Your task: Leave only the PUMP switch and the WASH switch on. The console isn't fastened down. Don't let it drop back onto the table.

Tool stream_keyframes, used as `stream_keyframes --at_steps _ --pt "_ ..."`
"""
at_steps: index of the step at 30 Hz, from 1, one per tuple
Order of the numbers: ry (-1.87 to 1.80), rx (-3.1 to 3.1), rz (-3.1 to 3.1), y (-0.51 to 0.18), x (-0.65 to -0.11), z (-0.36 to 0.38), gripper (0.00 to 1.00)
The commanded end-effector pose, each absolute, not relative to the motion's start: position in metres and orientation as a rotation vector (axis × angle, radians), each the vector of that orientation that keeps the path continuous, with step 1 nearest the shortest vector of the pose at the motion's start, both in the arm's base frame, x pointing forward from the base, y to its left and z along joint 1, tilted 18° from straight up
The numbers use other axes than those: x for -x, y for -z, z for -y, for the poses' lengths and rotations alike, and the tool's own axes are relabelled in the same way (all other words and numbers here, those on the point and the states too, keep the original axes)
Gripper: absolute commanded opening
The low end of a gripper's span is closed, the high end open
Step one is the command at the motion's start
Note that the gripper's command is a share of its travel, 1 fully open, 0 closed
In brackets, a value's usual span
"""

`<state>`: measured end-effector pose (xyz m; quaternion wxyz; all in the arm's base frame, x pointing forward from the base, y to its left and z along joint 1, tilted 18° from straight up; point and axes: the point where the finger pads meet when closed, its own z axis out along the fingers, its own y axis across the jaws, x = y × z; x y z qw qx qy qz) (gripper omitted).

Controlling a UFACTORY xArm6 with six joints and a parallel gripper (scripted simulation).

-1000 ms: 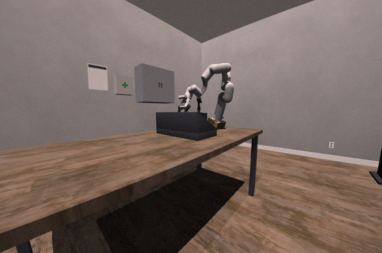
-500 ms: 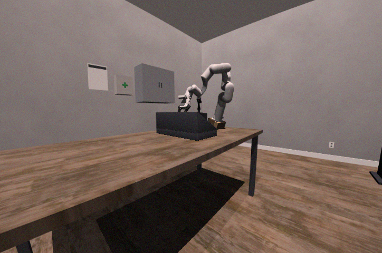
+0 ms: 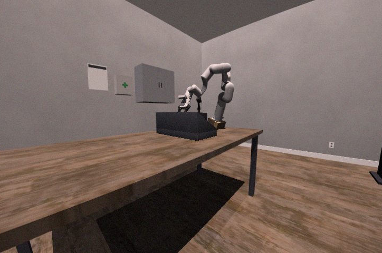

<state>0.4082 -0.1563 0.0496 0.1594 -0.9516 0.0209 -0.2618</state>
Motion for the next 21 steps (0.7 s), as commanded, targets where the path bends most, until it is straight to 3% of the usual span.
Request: stream_keyframes --at_steps 1,21 --pt "0.753 2.721 -0.059 -0.0509 -0.4093 0.1572 1.0" --pt "0.753 2.721 -0.059 -0.0486 -0.4096 0.1643 1.0"
